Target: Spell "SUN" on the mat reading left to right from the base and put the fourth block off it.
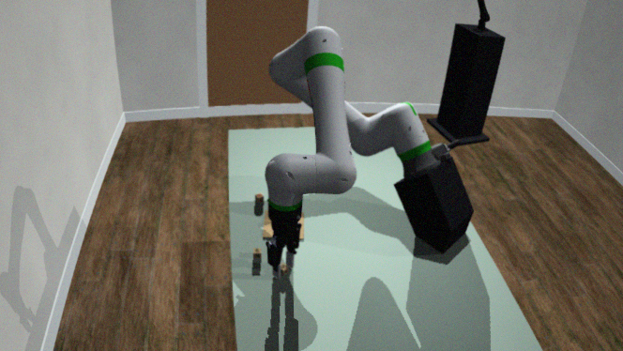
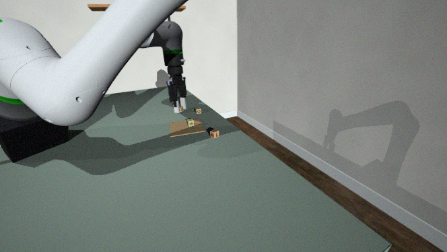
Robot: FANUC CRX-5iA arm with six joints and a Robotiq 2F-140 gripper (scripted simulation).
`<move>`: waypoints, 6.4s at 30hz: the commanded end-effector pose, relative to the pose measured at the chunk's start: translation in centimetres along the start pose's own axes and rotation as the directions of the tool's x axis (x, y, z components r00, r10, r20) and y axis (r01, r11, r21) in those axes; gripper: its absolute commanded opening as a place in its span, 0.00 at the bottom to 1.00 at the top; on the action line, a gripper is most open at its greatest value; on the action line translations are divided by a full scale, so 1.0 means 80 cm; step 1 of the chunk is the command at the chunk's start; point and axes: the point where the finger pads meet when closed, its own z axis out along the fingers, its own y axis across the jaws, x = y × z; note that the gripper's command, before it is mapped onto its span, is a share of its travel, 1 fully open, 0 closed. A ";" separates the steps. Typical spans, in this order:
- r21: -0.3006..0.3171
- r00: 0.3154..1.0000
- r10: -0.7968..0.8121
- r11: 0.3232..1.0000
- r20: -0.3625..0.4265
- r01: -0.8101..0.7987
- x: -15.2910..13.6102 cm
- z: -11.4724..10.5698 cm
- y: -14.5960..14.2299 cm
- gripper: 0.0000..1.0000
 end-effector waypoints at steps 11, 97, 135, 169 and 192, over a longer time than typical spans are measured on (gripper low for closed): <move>0.000 1.000 0.000 1.000 0.000 0.000 0.000 0.000 0.000 0.25; 0.000 1.000 0.024 1.000 0.000 -0.024 -0.001 -0.125 -0.001 0.13; 0.001 0.447 0.894 0.447 -0.001 -0.894 -0.049 -0.132 -0.046 0.13; 0.001 -0.497 0.868 -0.497 0.000 -0.868 -0.087 -0.134 -0.091 0.13; 0.001 -0.929 0.369 -0.929 0.001 -0.369 -0.110 -0.134 -0.124 0.13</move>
